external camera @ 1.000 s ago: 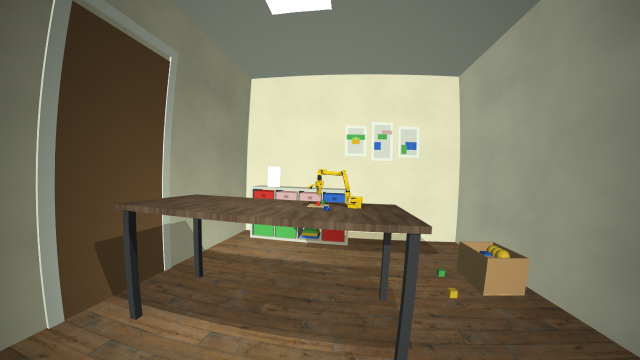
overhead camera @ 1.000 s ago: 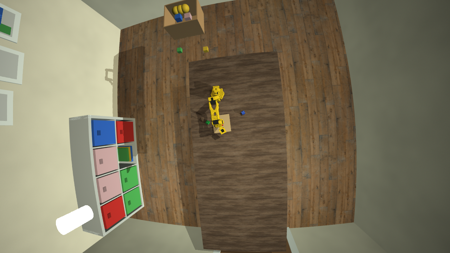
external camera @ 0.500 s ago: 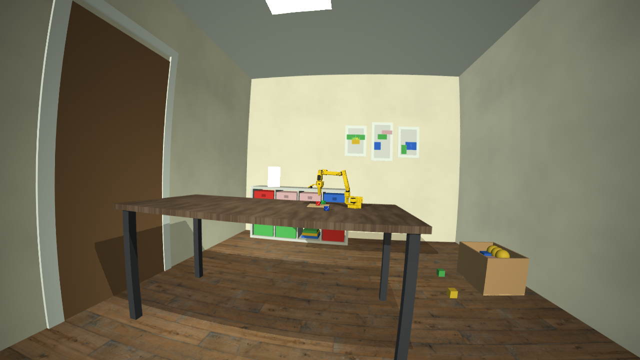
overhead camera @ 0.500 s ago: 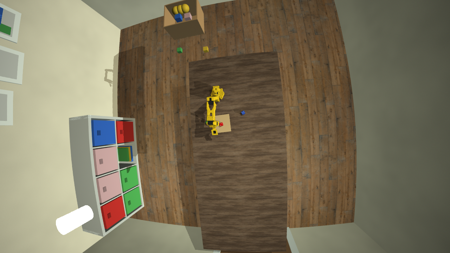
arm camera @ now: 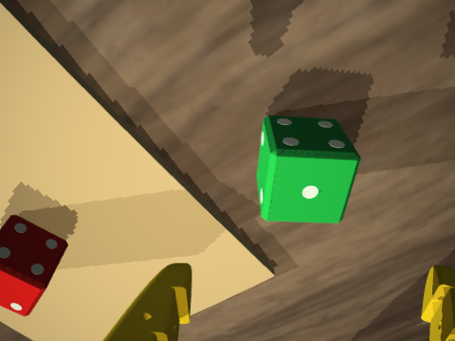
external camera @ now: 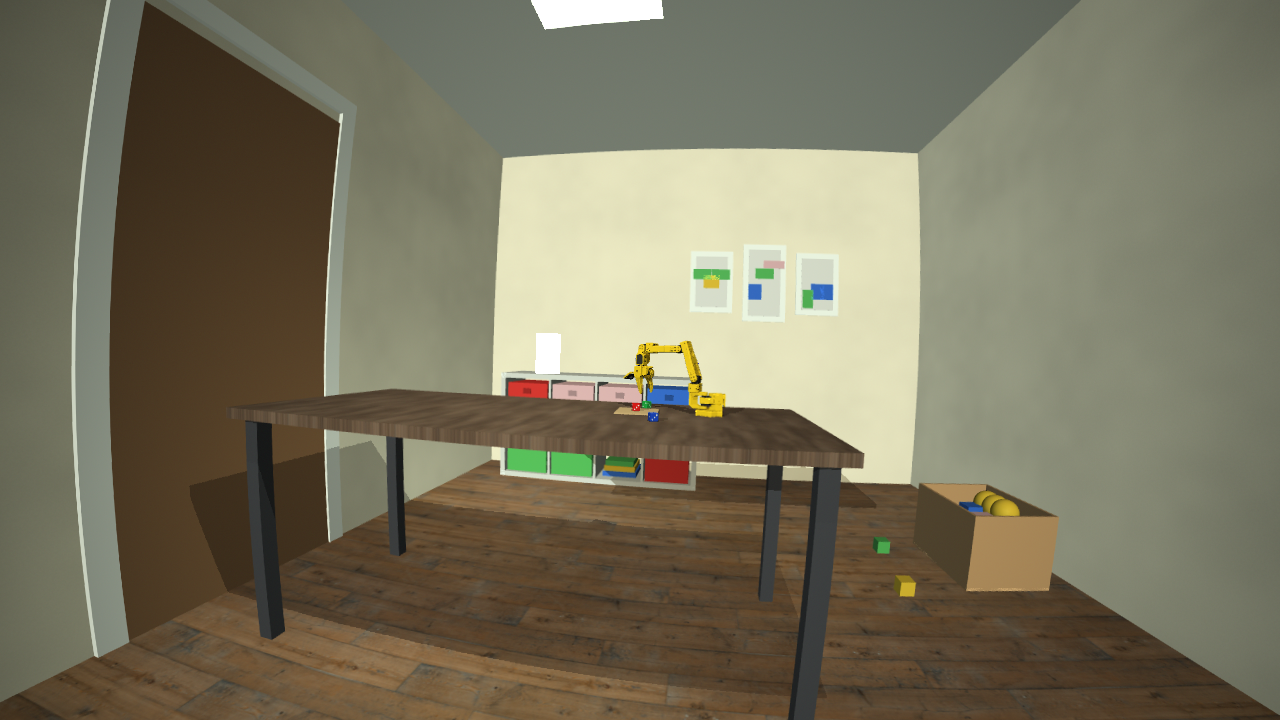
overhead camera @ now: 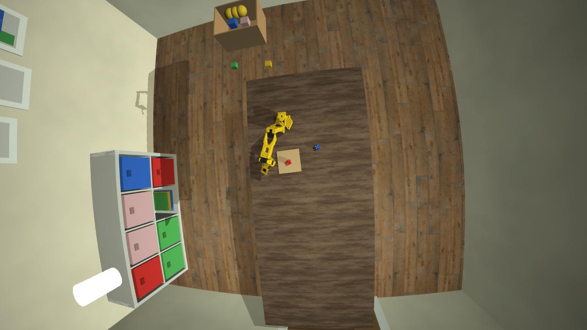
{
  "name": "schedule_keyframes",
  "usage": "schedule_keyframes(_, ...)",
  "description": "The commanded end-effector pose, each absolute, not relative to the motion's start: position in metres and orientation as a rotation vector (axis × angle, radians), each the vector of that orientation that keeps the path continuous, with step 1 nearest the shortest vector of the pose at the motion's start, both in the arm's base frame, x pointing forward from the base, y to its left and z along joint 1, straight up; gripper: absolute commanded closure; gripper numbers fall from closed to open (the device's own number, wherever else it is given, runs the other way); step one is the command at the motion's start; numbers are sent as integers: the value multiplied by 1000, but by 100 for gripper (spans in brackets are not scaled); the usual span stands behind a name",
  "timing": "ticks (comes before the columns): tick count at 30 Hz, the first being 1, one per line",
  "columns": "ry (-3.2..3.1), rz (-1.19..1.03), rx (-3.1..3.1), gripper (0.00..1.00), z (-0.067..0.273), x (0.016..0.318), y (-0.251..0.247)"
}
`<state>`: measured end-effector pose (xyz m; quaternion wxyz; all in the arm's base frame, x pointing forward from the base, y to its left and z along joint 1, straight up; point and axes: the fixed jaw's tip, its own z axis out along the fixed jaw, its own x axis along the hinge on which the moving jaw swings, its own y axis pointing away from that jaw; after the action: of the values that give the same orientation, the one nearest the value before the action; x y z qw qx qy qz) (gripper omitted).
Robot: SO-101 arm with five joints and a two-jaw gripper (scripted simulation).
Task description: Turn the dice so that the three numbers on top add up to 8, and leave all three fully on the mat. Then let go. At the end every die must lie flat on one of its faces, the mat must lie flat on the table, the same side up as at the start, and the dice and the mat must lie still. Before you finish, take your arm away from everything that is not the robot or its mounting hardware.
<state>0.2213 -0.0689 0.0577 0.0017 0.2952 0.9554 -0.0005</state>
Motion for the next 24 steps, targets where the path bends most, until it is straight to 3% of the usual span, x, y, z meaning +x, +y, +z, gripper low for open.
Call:
schedule_keyframes(1,2940,-2,971,69,63,226,-75)
schedule_keyframes(24,2928,-2,1022,69,63,223,-79)
